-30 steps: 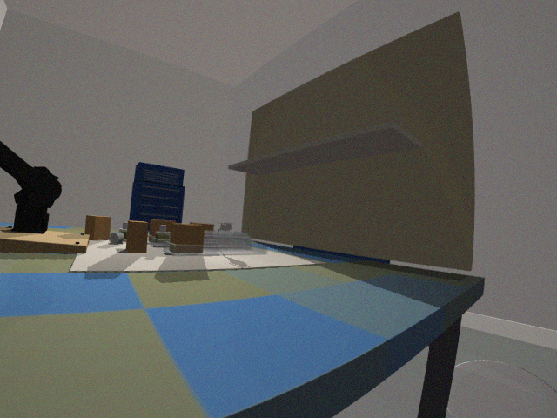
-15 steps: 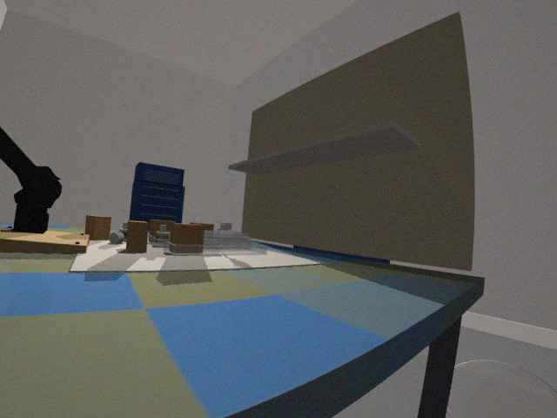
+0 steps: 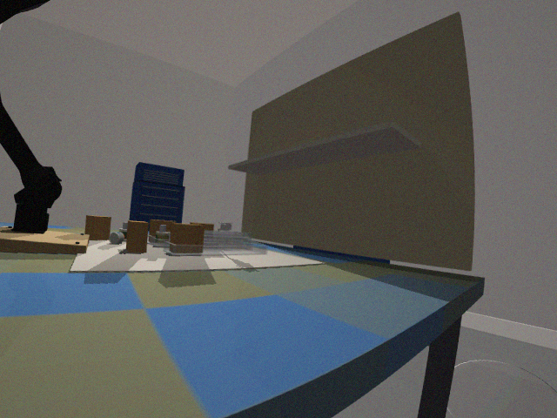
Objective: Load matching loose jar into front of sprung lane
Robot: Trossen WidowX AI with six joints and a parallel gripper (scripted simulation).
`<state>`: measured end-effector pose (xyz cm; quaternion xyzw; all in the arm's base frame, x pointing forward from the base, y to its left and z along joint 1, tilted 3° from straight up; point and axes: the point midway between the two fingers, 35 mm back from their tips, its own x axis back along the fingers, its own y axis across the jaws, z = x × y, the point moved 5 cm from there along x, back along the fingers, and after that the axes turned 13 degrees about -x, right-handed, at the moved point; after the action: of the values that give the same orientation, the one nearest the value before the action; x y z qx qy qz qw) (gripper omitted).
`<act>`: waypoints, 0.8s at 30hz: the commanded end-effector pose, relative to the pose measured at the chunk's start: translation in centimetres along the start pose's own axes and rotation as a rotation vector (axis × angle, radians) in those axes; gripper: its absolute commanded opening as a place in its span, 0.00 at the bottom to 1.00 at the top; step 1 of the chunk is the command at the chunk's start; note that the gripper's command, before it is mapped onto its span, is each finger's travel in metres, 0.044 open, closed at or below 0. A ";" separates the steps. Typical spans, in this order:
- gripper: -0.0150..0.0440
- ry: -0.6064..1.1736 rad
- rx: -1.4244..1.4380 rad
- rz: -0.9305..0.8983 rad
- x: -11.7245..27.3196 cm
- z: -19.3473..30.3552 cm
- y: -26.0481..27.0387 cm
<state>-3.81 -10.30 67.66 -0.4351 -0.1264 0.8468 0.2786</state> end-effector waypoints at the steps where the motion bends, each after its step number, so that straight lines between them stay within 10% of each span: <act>1: 1.00 -0.048 0.223 0.123 -0.1 -3.5 -3.7; 24: 1.00 -0.323 1.507 1.130 7.8 -32.0 -16.6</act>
<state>21.88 5.31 55.01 -0.0647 0.5681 0.8169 0.0761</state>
